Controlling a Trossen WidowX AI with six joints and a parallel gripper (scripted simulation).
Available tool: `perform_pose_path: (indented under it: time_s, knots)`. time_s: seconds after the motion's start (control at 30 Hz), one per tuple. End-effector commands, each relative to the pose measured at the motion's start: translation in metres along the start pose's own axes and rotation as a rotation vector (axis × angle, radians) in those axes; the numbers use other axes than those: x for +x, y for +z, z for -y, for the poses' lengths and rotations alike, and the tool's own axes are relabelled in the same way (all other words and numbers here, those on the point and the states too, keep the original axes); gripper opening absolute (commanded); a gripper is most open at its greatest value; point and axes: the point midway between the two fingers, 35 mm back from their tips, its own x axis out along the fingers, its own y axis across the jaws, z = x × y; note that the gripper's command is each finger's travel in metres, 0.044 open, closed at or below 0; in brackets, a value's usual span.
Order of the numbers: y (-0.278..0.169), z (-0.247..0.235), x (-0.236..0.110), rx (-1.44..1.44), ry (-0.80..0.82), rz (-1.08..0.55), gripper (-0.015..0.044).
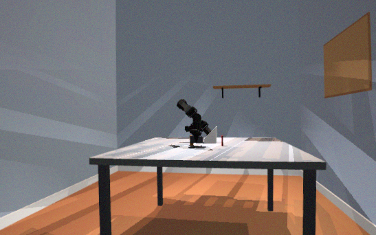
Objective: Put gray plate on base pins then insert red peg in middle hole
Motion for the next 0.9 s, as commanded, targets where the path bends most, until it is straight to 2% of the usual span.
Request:
perform_pose_path:
  time_s: [0.0,0.33,0.63,0.87]
  knots:
    - [-0.001,0.001,0.006,-0.008,0.0,0.005,0.0]
    - [0.0,0.001,0.021,-0.008,0.0,0.006,0.0]
    - [0.001,0.0,0.019,0.001,0.0,0.001,0.0]
    - [0.001,0.0,0.019,0.001,0.0,0.001,0.0184]
